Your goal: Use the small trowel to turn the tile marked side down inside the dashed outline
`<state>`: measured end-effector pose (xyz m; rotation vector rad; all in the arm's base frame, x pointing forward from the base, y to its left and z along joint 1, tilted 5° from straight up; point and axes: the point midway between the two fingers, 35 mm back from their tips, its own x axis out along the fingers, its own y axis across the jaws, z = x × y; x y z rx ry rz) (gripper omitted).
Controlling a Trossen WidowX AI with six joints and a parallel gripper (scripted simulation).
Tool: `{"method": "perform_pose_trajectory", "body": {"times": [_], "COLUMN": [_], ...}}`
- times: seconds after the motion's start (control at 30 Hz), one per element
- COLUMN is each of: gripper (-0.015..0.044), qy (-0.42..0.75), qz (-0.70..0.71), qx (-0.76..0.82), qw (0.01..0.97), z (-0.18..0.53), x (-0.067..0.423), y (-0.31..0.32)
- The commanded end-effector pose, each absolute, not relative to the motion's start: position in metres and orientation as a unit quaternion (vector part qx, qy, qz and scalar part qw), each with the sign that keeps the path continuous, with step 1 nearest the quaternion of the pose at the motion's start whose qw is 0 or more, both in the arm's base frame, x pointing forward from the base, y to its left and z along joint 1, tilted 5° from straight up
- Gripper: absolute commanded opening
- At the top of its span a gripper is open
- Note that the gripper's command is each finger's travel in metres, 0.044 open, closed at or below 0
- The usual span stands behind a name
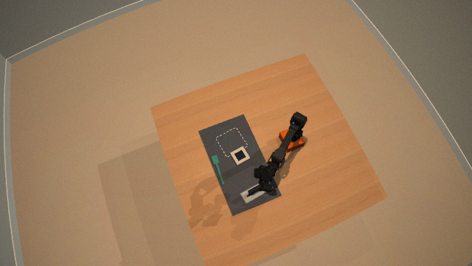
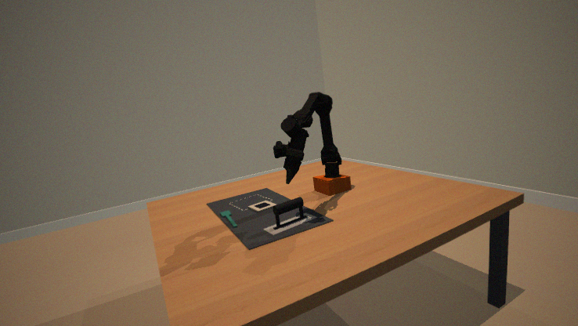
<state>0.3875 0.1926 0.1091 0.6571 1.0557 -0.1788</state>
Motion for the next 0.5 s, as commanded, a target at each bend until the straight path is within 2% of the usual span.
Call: {"method": "perform_pose_trajectory", "body": {"times": [0.0,0.47], "gripper": [0.0270,0.0270], "qy": [0.537,0.667], "qz": [-0.075,-0.036], "qx": [0.245,0.070], "qw": [0.804,0.741], "z": [0.097,0.067], "x": [0.395,0.403], "y": [0.191,0.177]}}
